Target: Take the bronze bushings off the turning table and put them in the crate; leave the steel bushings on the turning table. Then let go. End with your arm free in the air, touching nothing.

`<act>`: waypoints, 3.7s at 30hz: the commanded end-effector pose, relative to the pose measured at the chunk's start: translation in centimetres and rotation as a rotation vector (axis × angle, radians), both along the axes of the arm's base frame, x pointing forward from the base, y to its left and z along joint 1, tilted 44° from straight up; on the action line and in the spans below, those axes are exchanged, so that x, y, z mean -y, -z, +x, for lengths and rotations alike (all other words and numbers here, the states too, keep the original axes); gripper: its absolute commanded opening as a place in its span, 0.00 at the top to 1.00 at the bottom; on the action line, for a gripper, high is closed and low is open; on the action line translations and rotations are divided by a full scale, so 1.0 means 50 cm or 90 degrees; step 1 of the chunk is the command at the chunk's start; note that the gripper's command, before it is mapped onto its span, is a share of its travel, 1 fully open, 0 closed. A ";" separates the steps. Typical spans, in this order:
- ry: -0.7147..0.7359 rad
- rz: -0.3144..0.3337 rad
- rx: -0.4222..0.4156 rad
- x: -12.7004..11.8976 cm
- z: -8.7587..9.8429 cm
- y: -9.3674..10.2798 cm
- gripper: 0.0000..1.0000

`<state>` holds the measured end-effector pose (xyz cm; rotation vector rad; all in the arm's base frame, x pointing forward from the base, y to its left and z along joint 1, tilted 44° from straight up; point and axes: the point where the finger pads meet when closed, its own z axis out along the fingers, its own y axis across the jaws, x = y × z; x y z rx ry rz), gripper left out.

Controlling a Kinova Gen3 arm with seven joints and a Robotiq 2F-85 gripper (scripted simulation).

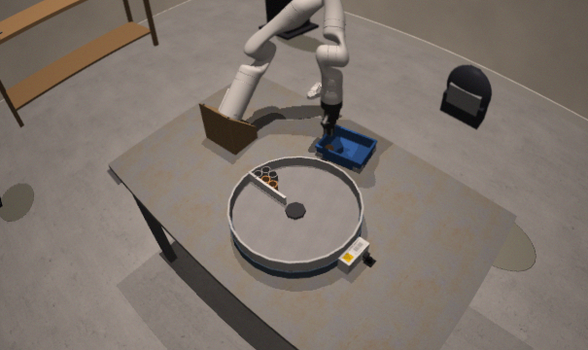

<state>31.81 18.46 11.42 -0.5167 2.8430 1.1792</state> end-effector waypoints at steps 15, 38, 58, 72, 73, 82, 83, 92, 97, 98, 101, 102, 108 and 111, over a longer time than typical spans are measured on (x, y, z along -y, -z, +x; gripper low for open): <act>0.001 0.000 0.003 0.075 0.013 -0.078 0.84; 0.001 0.000 0.002 0.074 0.013 -0.077 0.84; 0.001 0.000 0.002 0.074 0.013 -0.077 0.84; 0.001 0.000 0.002 0.074 0.013 -0.077 0.84; 0.001 0.000 0.002 0.074 0.013 -0.077 0.84; 0.001 0.000 0.002 0.074 0.013 -0.077 0.84; 0.001 0.000 0.002 0.074 0.013 -0.077 0.84; 0.015 -0.002 -0.011 0.122 0.017 -0.025 0.86; 0.025 -0.004 -0.020 0.154 0.021 0.009 0.86; 0.025 -0.004 -0.020 0.154 0.021 0.009 0.86; 0.025 -0.004 -0.020 0.154 0.021 0.009 0.86; 0.025 -0.004 -0.020 0.154 0.021 0.009 0.86; 0.034 -0.006 -0.029 0.186 0.024 0.043 0.86; 0.049 -0.008 -0.042 0.233 0.029 0.095 0.86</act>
